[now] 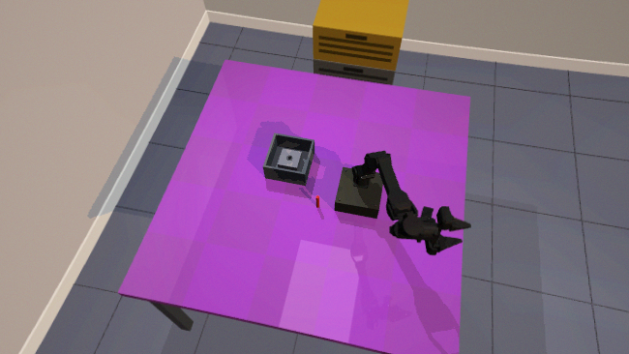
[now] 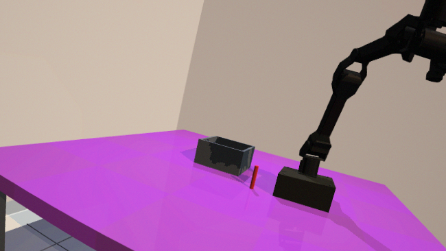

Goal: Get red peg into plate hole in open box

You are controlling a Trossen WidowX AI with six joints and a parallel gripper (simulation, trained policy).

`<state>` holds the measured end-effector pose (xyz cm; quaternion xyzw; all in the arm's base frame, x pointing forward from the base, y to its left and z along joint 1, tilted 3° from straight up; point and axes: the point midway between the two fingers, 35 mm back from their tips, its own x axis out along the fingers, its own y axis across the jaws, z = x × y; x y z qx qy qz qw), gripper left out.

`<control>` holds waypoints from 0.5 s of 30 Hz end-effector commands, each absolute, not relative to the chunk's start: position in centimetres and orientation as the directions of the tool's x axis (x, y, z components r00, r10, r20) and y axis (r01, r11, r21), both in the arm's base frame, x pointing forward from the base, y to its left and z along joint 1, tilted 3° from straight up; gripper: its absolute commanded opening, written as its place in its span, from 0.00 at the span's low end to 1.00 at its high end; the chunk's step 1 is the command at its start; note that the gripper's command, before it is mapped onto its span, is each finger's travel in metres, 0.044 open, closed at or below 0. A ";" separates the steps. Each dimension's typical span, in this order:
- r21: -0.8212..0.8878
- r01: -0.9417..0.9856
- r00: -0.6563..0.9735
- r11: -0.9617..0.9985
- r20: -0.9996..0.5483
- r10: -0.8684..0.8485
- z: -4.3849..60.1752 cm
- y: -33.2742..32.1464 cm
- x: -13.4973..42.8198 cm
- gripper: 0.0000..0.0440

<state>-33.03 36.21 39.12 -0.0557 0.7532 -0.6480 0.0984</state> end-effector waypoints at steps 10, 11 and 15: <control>-0.985 0.120 -0.993 -0.124 -0.119 -0.019 39.0 39.4 -29.1 1.00; -0.981 0.122 -0.992 -0.153 -0.124 -0.001 38.9 39.7 -28.7 1.00; -0.956 0.120 -0.987 -0.269 -0.144 0.071 38.7 40.8 -27.0 1.00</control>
